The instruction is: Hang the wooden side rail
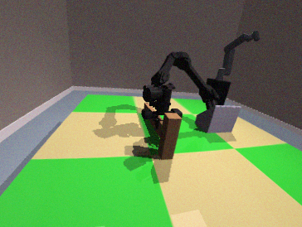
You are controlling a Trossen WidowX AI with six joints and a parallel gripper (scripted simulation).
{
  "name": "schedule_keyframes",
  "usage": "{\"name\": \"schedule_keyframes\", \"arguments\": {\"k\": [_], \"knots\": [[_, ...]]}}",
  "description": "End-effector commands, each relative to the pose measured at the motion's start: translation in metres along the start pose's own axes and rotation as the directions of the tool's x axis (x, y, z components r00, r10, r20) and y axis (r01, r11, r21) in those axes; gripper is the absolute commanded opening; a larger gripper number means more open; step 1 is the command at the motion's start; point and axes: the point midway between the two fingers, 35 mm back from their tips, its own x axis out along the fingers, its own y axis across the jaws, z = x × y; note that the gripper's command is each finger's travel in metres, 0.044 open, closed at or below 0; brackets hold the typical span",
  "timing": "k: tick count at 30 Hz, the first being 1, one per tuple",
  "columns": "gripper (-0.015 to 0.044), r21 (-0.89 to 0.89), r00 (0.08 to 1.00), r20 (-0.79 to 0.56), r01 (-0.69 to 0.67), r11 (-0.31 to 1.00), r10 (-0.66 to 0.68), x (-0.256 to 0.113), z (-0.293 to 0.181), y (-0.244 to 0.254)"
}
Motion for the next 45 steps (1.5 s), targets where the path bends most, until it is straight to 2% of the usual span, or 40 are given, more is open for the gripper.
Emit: {"name": "schedule_keyframes", "arguments": {"k": [1, 45], "knots": [[0.0, 0.01, 1.0, -0.008, -0.021, 1.0, 0.021, -0.0093, -0.0004, 0.0043], [0.0, 0.01, 1.0, -0.008, -0.021, 1.0, 0.021, -0.0105, -0.0027, 0.0068]]}}
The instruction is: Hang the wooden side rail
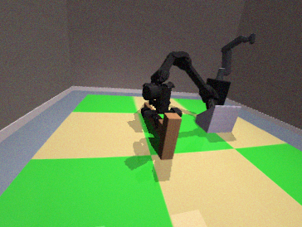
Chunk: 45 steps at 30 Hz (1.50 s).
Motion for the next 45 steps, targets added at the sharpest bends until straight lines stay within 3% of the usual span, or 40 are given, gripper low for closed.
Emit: {"name": "schedule_keyframes", "arguments": {"k": [1, 45], "knots": [[0.0, 0.001, 1.0, -0.004, -0.014, 1.0, 0.014, -0.0043, -0.0026, 0.0036], [0.0, 0.001, 1.0, -0.004, -0.014, 1.0, 0.014, -0.0018, -0.0069, 0.0082]]}}
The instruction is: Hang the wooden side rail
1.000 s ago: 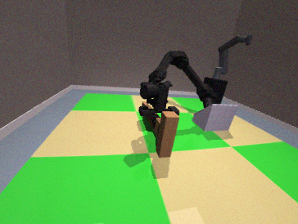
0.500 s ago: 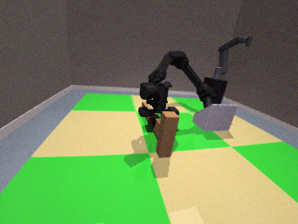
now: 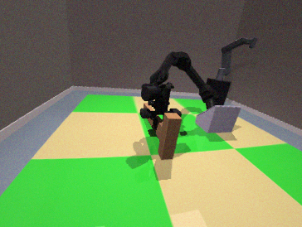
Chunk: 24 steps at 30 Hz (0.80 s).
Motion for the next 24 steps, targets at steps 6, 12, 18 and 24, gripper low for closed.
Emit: {"name": "schedule_keyframes", "arguments": {"k": [6, 12, 18, 24], "knots": [[0.0, -0.003, 1.0, -0.004, -0.011, 1.0, 0.011, -0.0042, -0.0039, 0.0034], [0.0, -0.003, 1.0, -0.004, -0.011, 1.0, 0.011, -0.0044, -0.0046, 0.0041], [0.0, -0.003, 1.0, -0.004, -0.011, 1.0, 0.011, -0.0046, -0.005, 0.0046], [0.0, -0.003, 1.0, -0.004, -0.011, 1.0, 0.011, -0.0044, -0.0056, 0.0053]]}}
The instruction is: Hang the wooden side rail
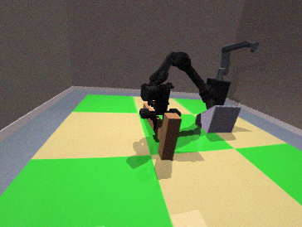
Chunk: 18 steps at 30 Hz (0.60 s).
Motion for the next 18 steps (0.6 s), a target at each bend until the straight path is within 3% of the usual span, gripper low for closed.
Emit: {"name": "schedule_keyframes", "arguments": {"k": [1, 18], "knots": [[0.0, -0.002, 1.0, -0.005, -0.011, 1.0, 0.011, -0.0041, -0.0037, 0.0028], [0.0, -0.002, 1.0, -0.005, -0.011, 1.0, 0.011, -0.0044, -0.0056, 0.0041]]}}
